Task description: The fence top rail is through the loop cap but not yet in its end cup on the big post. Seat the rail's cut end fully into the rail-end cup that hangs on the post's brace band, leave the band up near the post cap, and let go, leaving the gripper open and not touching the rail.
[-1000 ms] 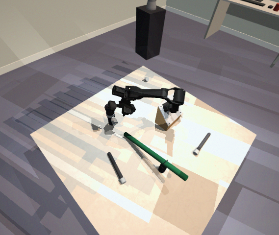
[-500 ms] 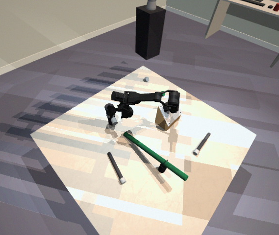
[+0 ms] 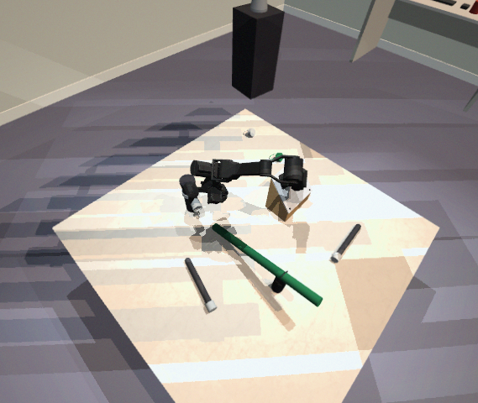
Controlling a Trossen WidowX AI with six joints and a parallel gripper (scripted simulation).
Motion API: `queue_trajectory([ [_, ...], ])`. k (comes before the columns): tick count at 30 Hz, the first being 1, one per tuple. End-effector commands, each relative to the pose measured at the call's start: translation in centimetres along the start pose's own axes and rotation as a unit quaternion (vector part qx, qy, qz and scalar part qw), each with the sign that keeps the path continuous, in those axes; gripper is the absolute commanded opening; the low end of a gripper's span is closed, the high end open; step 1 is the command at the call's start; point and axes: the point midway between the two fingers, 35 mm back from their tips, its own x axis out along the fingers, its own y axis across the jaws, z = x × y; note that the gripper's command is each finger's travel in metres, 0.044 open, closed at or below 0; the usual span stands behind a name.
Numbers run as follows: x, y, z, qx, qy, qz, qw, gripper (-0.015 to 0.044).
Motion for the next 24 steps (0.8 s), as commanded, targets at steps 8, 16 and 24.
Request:
queue_trajectory([
  [8, 1.8, 0.0, -0.2, 0.003, 0.002, 0.0, 1.0, 0.044],
  [16, 3.2, 0.0, -0.2, 0.003, 0.002, 0.0, 1.0, 0.044],
  [24, 4.5, 0.1, -0.2, 0.004, 0.001, 0.0, 1.0, 0.044],
])
